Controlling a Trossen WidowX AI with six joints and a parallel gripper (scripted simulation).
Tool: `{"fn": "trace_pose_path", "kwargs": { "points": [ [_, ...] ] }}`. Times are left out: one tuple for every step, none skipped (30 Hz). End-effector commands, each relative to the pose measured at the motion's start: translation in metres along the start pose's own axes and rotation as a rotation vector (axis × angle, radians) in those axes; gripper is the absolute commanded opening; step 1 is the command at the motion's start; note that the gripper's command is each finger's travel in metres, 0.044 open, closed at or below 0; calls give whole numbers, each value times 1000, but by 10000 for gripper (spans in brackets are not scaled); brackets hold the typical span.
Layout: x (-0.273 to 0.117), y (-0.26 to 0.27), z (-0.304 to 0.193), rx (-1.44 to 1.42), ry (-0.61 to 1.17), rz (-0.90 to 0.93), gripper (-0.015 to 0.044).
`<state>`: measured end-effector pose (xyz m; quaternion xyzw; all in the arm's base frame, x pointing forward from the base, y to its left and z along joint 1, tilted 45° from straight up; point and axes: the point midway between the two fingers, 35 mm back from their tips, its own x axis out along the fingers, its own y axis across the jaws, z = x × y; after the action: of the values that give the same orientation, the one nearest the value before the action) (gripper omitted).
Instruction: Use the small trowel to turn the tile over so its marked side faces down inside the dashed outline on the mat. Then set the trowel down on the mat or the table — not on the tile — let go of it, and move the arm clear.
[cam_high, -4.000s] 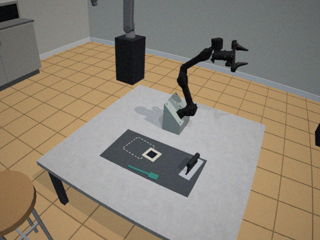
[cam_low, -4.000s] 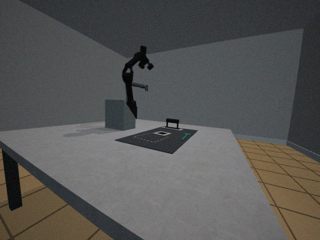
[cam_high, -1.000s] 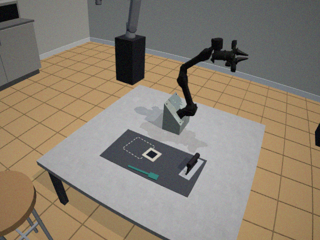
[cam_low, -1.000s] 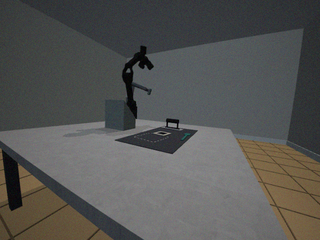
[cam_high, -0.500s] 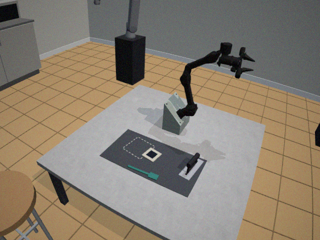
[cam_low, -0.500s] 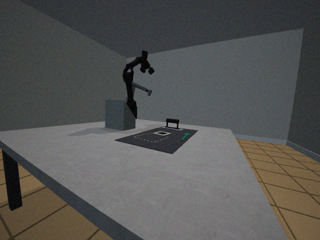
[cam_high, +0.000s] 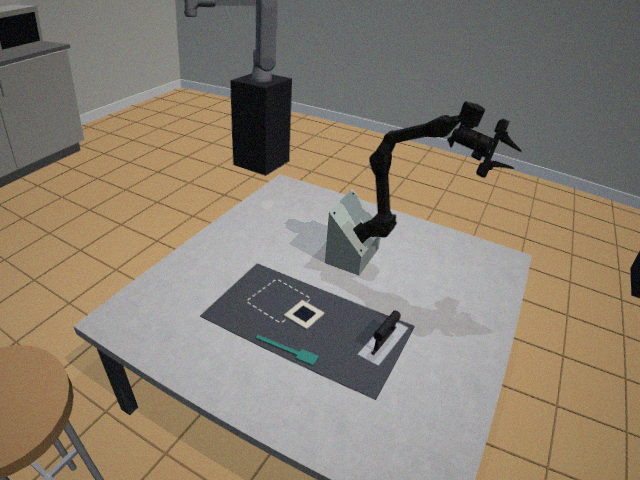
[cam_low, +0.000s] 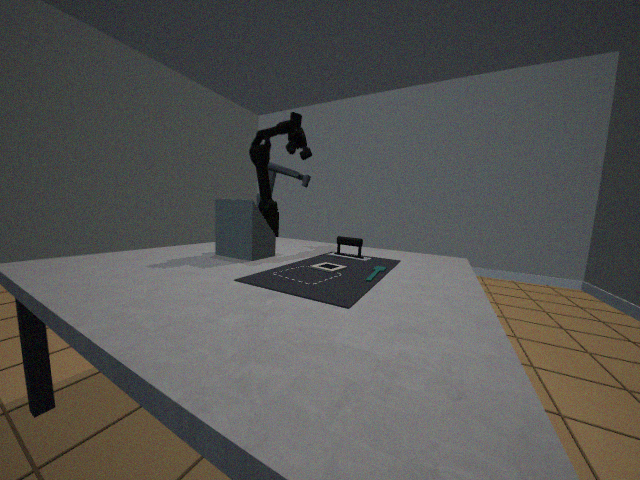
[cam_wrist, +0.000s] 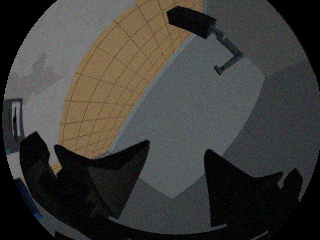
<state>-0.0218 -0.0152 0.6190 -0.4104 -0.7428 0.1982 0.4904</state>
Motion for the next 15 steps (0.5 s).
{"fn": "trace_pose_path", "kwargs": {
  "points": [
    [23,21,7,43,-3,80,270],
    [27,26,7,43,5,96,270],
    [32,31,7,43,13,113,270],
    [36,36,7,43,21,130,270],
    [41,41,7,44,29,147,270],
    [44,44,7,53,30,158,270],
    [46,47,8,64,29,169,270],
    [49,50,9,75,29,179,270],
    [51,53,10,86,29,190,270],
    [53,55,9,84,35,196,270],
    [56,58,9,82,42,203,270],
    [58,60,8,80,49,209,270],
    [60,62,8,78,56,216,270],
    [62,64,7,76,63,223,270],
    [64,67,7,74,71,229,270]
  ]
}}
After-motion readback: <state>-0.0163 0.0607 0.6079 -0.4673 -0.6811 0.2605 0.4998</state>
